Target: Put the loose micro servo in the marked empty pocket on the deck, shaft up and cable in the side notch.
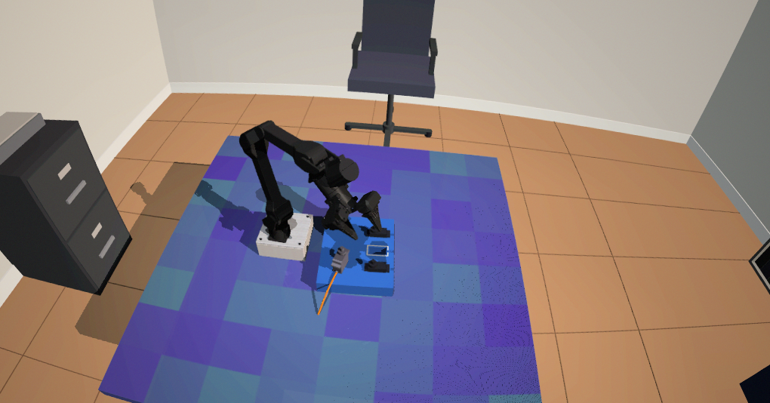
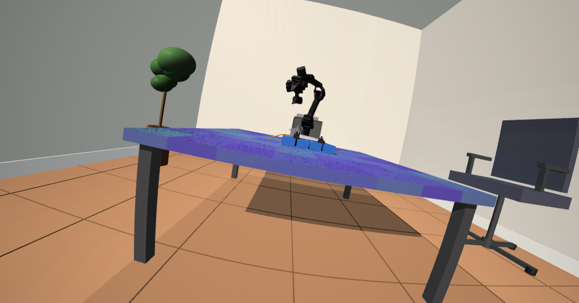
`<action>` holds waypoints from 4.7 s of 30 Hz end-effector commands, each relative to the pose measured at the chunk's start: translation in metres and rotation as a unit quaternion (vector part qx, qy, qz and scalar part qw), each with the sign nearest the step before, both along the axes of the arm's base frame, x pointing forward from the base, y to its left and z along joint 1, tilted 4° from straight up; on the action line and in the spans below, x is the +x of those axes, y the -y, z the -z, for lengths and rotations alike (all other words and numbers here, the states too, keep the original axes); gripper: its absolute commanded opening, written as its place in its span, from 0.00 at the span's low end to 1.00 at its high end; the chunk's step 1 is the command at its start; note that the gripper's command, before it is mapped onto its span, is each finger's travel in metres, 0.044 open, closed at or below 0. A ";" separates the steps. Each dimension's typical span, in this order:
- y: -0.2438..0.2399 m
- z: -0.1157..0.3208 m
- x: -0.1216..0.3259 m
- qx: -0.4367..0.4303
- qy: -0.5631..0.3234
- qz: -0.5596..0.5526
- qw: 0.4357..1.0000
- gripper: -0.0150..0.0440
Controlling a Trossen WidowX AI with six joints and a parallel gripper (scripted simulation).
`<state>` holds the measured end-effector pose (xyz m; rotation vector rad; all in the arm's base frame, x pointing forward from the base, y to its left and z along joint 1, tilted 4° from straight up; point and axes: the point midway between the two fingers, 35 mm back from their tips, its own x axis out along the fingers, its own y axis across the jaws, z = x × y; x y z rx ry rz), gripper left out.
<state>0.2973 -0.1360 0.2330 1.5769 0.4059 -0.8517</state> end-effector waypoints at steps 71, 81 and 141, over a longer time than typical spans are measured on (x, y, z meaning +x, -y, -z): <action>-0.044 0.172 -0.070 0.126 -0.355 -0.045 0.925 0.31; -0.045 0.145 -0.078 0.126 -0.355 -0.045 0.925 0.25; -0.136 0.138 -0.054 0.075 -0.360 -0.180 0.912 0.25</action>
